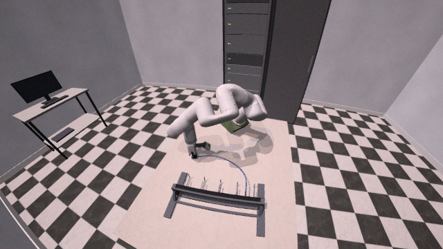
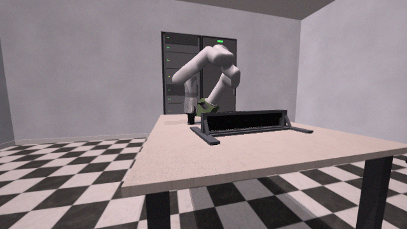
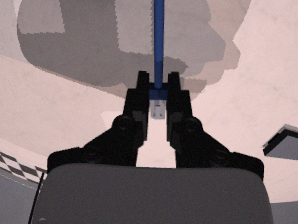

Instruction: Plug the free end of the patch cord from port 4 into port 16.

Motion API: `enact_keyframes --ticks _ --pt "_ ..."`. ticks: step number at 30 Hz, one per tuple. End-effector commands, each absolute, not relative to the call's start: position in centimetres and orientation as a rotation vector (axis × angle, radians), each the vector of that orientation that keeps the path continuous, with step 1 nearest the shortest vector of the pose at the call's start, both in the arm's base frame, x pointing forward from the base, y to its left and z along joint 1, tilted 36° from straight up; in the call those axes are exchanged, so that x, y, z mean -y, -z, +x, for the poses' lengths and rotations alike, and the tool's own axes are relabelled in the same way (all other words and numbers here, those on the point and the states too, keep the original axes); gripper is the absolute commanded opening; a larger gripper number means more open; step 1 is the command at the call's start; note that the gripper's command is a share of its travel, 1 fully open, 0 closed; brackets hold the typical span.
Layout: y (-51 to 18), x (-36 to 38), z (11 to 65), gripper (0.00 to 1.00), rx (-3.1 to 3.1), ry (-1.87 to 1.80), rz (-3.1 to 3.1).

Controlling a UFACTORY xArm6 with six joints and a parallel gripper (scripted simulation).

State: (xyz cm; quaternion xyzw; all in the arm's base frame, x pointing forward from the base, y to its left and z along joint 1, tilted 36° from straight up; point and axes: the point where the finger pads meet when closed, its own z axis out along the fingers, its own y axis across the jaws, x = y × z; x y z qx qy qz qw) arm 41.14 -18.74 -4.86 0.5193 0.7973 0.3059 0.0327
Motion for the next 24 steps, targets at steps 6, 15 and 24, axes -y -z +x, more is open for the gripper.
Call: enact_keyframes --ticks 6,15,24 --pt "4.94 18.65 41.01 0.00 -2.455 -0.944 1.602" --pt "4.85 18.69 40.97 0.00 -2.455 -0.944 1.602" --pt "4.29 19.01 40.72 0.00 -2.455 -0.944 1.602"
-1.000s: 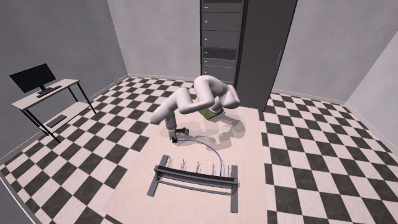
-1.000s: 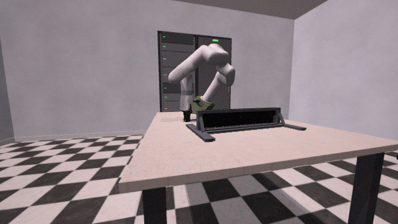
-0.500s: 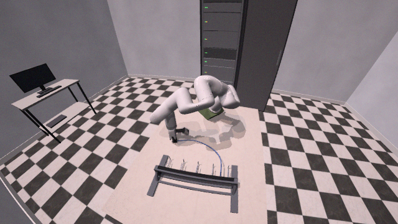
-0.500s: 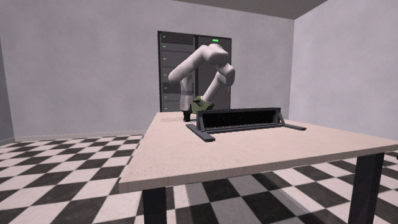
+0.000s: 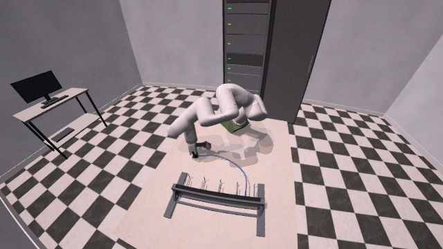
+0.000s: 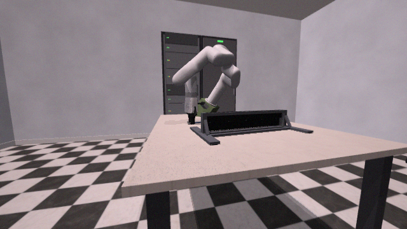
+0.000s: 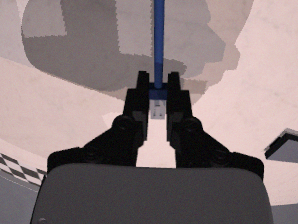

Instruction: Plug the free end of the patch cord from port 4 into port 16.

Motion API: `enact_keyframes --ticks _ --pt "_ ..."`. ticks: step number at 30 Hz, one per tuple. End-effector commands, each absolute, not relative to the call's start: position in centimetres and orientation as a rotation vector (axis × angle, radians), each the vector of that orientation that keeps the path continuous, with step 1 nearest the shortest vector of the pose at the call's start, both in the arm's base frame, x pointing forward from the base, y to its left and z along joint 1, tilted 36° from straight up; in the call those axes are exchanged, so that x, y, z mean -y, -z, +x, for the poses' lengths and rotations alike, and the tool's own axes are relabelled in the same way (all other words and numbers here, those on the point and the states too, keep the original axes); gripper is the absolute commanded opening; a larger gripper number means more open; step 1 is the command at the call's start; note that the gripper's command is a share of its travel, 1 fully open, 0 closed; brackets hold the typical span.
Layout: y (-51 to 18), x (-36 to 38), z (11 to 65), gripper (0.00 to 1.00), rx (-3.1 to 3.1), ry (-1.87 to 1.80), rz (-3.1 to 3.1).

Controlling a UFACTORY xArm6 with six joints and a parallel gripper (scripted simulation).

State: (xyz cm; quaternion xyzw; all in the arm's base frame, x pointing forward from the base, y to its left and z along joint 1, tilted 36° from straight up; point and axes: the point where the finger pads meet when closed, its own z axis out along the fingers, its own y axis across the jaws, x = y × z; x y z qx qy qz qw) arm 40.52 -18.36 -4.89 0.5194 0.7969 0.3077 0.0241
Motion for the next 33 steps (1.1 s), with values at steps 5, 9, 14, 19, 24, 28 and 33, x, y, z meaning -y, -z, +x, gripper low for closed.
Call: enact_keyframes --ticks 5,9,14,19,24,28,33 --pt "3.7 19.3 40.5 0.00 -2.455 -0.944 1.602" --pt "3.5 19.5 40.3 0.00 -2.455 -0.944 1.602" --pt "2.8 19.9 40.0 0.00 -2.455 -0.944 1.602" --pt "2.0 20.3 39.7 0.00 -2.455 -0.945 1.602" --pt "1.6 20.5 39.5 0.00 -2.455 -0.945 1.602" --pt "1.0 20.8 39.2 0.00 -2.455 -0.945 1.602" --pt "0.5 21.1 39.0 0.00 -2.455 -0.945 1.602"
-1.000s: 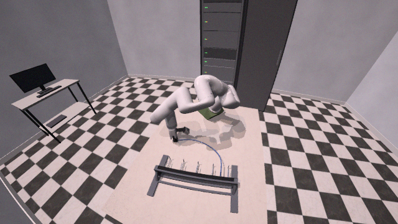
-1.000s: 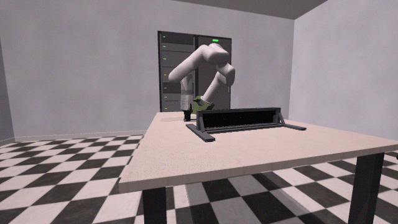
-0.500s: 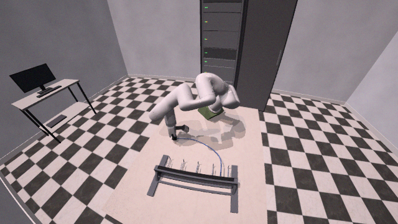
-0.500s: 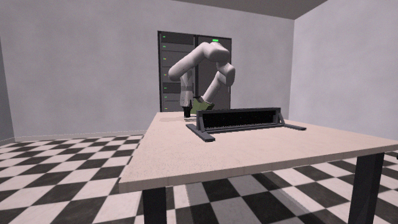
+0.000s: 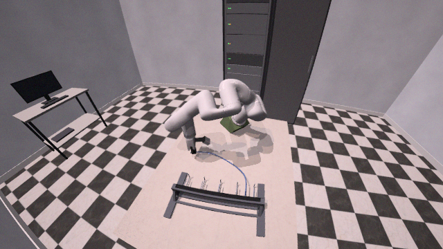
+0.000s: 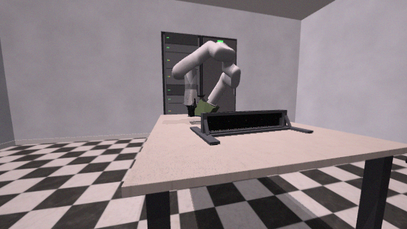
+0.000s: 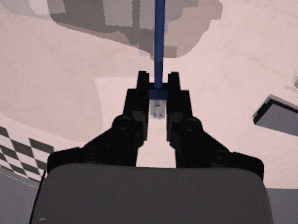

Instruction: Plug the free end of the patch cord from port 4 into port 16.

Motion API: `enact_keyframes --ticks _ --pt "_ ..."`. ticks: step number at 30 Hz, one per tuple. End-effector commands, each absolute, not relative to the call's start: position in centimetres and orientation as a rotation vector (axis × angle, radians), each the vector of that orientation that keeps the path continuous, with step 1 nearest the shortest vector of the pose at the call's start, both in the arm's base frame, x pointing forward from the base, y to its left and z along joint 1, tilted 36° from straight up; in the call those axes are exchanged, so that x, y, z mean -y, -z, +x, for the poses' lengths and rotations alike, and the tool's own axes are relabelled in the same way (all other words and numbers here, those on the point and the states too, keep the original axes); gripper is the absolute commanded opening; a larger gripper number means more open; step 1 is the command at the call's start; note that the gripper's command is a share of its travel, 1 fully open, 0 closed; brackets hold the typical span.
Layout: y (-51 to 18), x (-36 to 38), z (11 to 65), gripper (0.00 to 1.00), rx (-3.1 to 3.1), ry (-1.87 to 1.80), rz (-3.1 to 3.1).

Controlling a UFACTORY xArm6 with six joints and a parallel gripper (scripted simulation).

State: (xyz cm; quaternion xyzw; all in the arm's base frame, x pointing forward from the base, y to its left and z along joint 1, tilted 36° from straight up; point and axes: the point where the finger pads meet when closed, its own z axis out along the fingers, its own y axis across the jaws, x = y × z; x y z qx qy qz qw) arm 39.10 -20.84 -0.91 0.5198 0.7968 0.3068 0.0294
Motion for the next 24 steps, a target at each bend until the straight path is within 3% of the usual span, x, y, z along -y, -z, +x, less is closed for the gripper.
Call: enact_keyframes --ticks 1,24 --pt "0.45 21.16 38.97 0.00 -2.455 -0.945 1.602" --pt "0.03 21.43 38.84 0.00 -2.454 -0.943 1.601"
